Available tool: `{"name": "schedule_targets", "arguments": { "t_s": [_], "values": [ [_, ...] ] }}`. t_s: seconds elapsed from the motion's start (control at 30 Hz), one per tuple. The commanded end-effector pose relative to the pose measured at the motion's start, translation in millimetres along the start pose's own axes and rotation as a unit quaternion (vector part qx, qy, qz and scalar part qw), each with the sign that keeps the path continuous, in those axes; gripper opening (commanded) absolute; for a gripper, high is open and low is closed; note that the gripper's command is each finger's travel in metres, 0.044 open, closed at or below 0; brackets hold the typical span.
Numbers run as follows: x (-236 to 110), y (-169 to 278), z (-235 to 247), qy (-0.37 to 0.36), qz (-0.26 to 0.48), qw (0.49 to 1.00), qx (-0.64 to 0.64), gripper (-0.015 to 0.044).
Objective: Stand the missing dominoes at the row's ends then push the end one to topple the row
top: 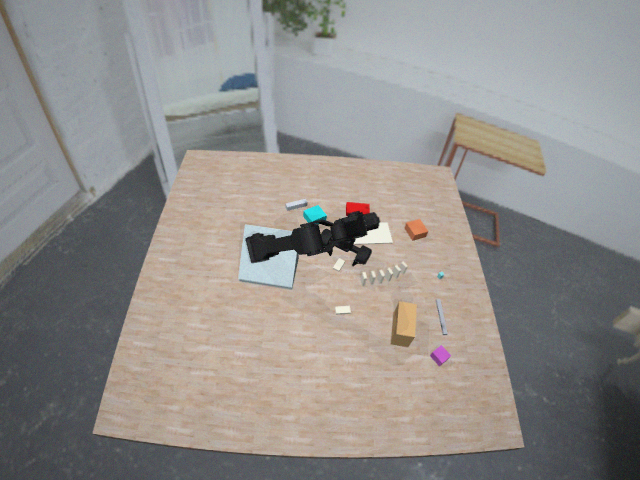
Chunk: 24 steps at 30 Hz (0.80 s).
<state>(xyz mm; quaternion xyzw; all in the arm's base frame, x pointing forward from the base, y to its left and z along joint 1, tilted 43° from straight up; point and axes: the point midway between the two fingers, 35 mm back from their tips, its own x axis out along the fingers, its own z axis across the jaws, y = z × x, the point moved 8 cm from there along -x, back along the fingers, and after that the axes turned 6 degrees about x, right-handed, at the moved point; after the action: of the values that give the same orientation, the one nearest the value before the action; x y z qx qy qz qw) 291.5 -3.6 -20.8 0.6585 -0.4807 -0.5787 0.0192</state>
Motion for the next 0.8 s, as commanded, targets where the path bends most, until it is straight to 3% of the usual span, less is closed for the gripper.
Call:
{"name": "schedule_targets", "arguments": {
  "t_s": [0.0,0.2,0.6,0.77],
  "values": [
    [7.4,0.9,1.0,0.000,0.003,1.000,-0.003,0.0440],
    [11.6,1.1,1.1,0.000,0.004,1.000,-0.003,0.0440],
    [11.6,1.1,1.1,0.000,0.004,1.000,-0.003,0.0125],
    [11.6,1.1,1.1,0.000,0.004,1.000,-0.003,0.0107]
  ]
}}
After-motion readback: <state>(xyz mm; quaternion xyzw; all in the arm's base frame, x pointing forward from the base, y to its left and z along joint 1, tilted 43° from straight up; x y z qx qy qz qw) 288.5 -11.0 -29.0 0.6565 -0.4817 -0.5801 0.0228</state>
